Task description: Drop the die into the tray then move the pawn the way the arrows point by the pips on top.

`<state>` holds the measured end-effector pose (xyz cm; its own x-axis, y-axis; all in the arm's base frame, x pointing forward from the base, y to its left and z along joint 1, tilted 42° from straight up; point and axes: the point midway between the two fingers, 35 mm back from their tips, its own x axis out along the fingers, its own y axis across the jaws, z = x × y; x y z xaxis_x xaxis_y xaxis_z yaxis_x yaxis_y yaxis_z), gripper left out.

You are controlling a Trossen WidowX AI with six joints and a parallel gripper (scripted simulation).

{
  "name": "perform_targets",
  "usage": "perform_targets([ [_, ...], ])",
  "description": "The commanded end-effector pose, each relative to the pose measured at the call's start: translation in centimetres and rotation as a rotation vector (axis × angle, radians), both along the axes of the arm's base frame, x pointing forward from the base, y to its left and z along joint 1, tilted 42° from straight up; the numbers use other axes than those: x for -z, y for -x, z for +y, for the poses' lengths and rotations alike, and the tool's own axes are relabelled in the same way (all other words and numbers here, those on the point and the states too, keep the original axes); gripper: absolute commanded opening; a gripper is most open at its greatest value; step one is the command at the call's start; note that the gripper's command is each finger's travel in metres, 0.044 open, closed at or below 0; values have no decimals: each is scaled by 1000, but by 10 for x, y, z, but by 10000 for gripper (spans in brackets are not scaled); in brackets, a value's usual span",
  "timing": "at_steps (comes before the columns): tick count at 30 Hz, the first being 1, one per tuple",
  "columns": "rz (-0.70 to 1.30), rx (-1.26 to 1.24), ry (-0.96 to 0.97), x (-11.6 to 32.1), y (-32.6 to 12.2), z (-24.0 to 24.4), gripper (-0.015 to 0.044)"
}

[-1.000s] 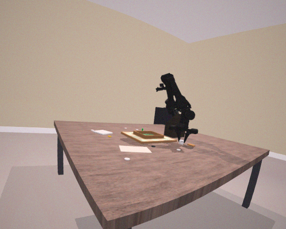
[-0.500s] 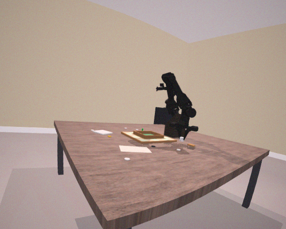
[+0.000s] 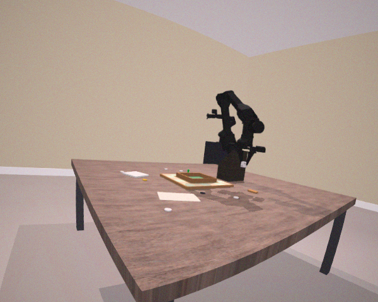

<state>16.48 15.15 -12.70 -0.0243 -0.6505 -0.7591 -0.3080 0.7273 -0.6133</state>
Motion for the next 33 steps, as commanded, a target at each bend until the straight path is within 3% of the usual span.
perform_targets([
  [1,3,10,-1,-6,0,3,0],
  [33,420,-483,-79,-63,-81,-88,0],
])
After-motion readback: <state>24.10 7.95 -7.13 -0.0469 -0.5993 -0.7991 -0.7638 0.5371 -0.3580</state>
